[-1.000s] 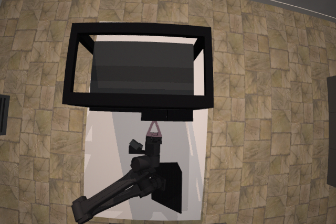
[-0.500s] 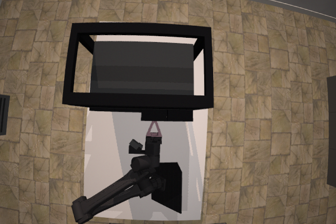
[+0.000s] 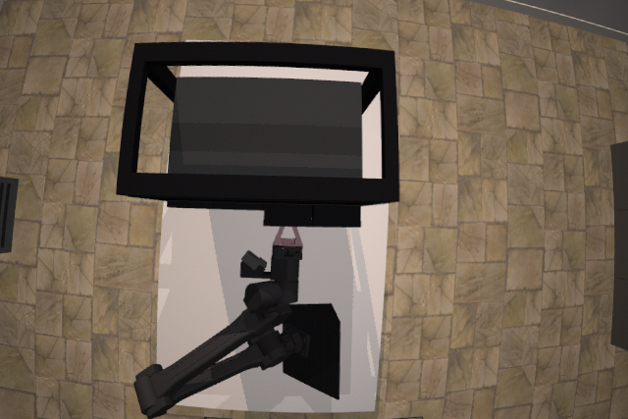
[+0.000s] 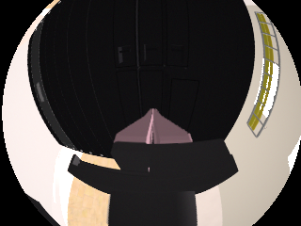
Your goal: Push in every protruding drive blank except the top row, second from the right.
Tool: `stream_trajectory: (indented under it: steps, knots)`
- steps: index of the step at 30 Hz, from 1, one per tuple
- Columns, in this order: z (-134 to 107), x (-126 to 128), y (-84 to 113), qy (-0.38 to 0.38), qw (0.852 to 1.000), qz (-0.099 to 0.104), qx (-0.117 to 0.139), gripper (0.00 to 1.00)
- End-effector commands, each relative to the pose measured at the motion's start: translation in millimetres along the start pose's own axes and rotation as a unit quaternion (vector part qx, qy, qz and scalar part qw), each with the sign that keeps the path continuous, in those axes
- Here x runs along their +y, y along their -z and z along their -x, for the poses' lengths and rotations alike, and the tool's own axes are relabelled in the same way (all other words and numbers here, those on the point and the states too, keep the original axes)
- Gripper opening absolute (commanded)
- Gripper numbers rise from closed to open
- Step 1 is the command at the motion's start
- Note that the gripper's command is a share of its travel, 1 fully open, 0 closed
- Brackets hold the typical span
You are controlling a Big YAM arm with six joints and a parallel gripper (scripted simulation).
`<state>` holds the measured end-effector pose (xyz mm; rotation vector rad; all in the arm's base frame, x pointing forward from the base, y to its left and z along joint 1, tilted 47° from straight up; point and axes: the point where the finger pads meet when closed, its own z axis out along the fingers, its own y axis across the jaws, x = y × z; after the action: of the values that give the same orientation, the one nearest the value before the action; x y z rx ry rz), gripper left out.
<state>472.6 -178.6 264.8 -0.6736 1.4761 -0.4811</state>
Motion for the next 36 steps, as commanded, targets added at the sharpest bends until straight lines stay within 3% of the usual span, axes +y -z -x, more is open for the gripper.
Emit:
stream_trajectory:
  steps: [1,36]
  knots:
    - [24.8,-27.2,-28.6,0.016,0.999,-0.010,-0.029,0.00]
    - [26.7,-24.4,-38.2,0.013,1.000,-0.008,-0.027,0.00]
